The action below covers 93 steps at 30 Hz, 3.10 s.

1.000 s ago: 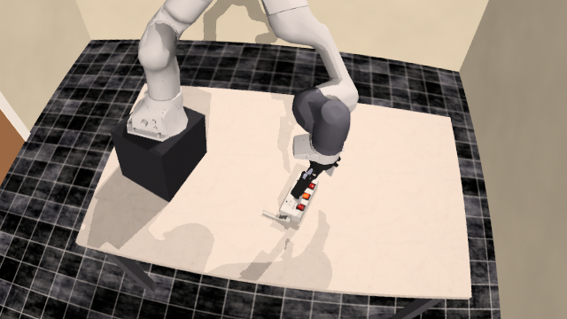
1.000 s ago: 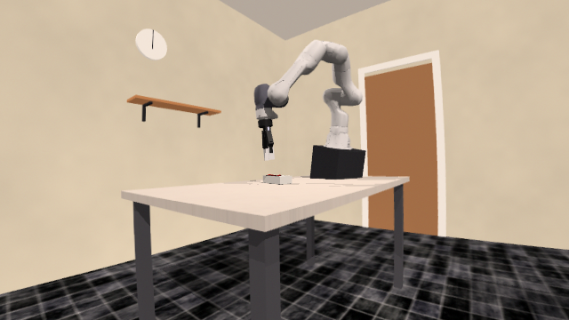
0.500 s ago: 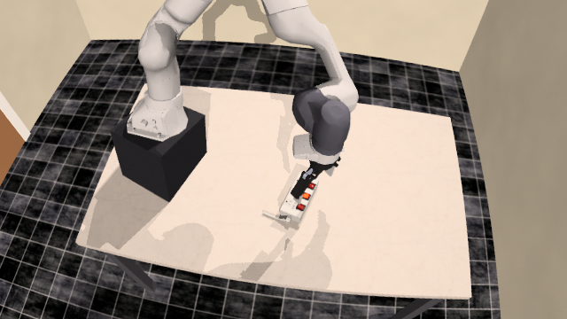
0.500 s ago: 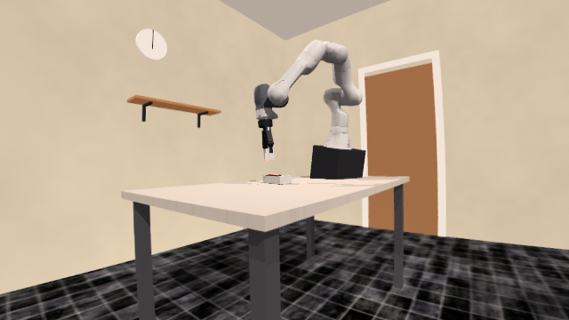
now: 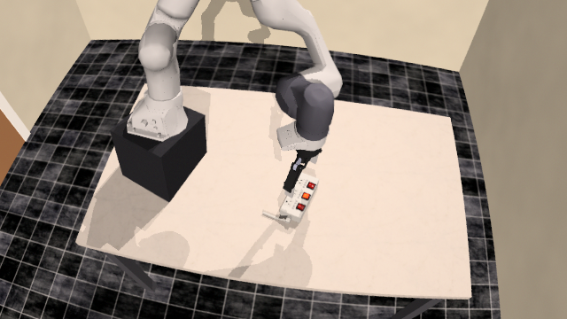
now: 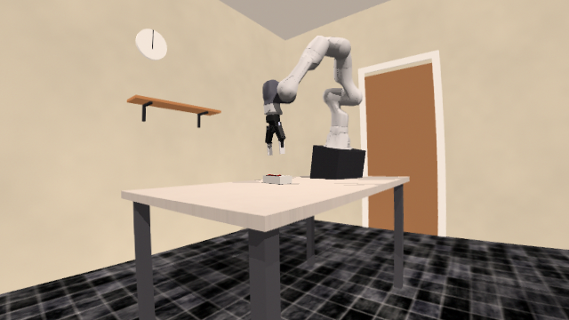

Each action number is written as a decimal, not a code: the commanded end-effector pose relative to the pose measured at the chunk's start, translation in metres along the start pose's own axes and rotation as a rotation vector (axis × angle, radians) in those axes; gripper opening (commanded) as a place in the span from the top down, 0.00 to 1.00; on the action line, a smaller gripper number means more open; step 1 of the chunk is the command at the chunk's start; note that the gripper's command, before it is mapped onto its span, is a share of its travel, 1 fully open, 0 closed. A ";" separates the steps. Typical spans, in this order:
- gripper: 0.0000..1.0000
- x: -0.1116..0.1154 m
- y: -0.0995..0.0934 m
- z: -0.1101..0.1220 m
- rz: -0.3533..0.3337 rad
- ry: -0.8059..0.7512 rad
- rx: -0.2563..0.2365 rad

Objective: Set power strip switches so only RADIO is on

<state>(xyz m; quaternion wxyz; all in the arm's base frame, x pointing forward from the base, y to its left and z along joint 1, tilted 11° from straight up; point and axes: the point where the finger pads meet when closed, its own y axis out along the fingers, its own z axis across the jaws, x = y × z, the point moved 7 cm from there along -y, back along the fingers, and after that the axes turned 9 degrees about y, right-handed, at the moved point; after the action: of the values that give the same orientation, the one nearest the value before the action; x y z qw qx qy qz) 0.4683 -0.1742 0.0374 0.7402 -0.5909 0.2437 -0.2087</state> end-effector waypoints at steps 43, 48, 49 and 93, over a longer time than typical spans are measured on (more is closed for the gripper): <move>0.00 -0.032 -0.017 -0.013 -0.071 -0.418 -0.013; 0.00 -0.032 -0.017 -0.013 -0.071 -0.418 -0.013; 0.00 -0.032 -0.017 -0.013 -0.071 -0.418 -0.013; 1.00 0.023 0.028 0.017 -0.040 -1.535 -0.072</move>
<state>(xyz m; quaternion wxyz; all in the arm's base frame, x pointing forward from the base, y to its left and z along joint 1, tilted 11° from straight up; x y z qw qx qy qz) 0.4989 -0.1641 0.0102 0.7095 -0.6326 -0.2414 0.1952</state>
